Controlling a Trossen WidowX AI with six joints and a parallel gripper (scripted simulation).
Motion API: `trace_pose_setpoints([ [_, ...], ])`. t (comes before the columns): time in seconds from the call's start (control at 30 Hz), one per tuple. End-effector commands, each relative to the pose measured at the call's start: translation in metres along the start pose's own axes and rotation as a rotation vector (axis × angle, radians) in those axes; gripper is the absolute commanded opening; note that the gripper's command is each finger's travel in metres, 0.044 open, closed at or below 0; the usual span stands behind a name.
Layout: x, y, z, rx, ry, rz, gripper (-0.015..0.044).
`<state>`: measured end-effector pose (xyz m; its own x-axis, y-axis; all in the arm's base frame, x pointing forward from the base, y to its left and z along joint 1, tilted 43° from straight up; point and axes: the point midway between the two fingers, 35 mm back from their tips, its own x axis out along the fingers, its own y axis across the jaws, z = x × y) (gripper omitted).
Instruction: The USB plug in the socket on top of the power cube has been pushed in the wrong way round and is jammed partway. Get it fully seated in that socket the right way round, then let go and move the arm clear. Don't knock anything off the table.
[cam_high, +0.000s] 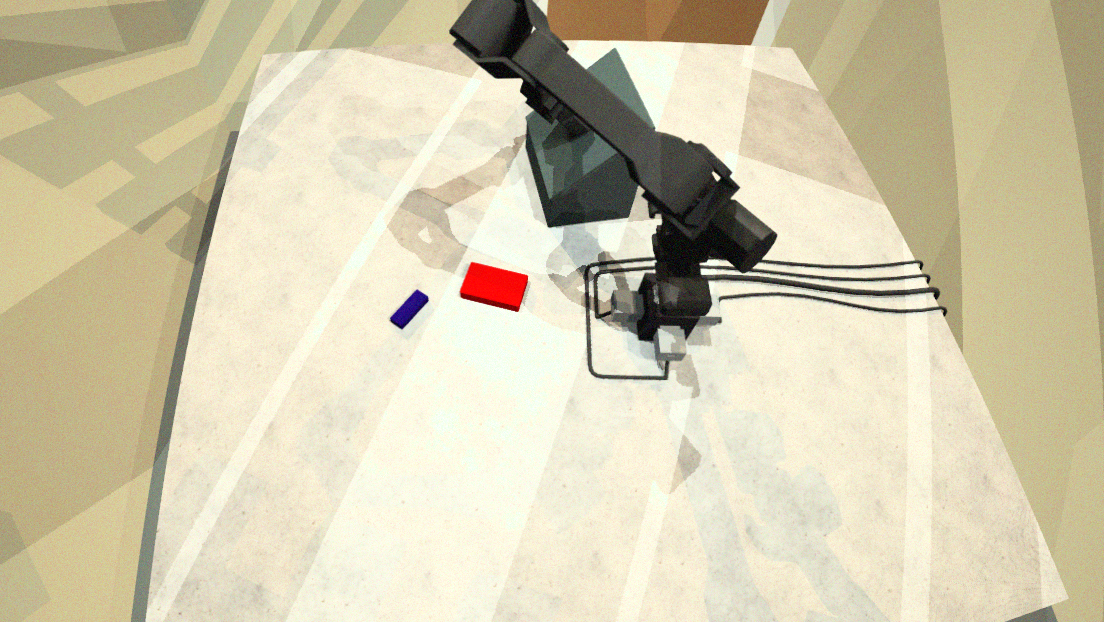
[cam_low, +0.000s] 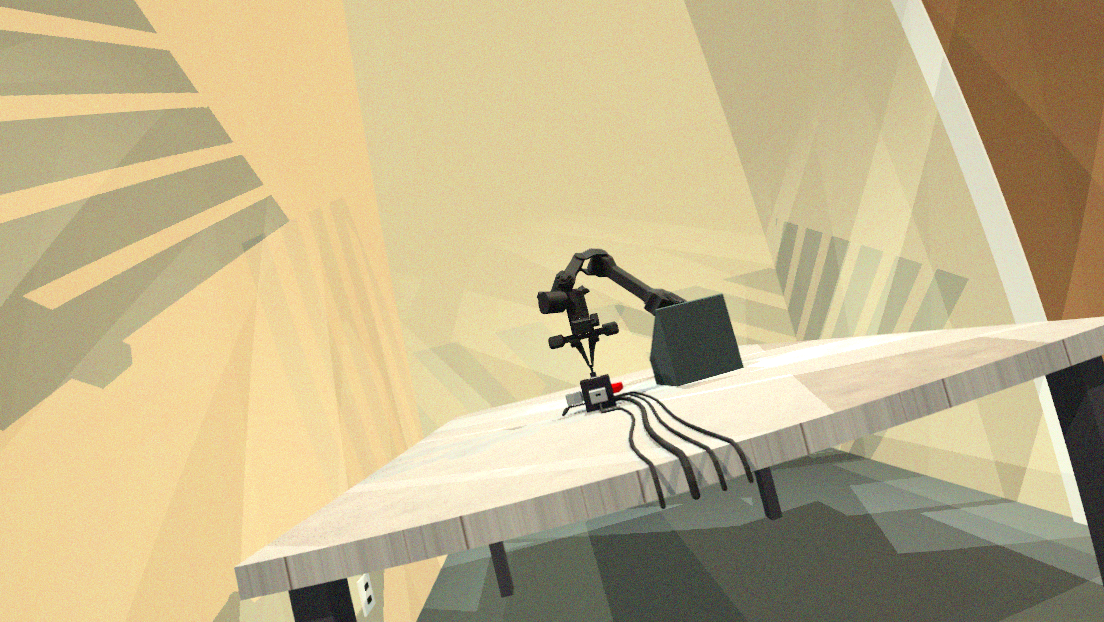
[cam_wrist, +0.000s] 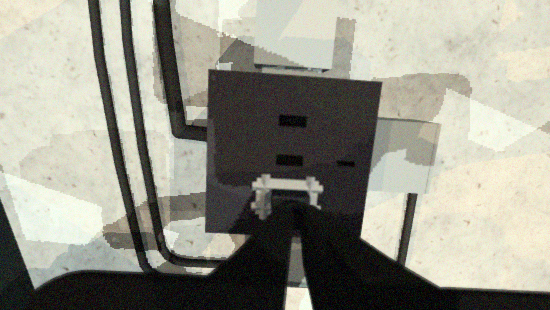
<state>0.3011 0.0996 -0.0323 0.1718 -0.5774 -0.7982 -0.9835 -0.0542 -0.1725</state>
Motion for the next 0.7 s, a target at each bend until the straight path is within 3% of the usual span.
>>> trace_pose_setpoints([
  [0.0, 0.0031, 0.0004, -0.0003, -0.003, 0.007, 0.003, 0.0000],
  [0.17, 0.0031, 0.0004, -0.0003, -0.003, 0.007, 0.003, 0.0000],
  [0.3, 0.0000, 0.0000, 0.0000, 0.000, 0.000, 0.000, 0.0095],
  [0.67, 0.0000, 0.0000, 0.0000, 0.000, 0.000, 0.000, 0.0095],
])
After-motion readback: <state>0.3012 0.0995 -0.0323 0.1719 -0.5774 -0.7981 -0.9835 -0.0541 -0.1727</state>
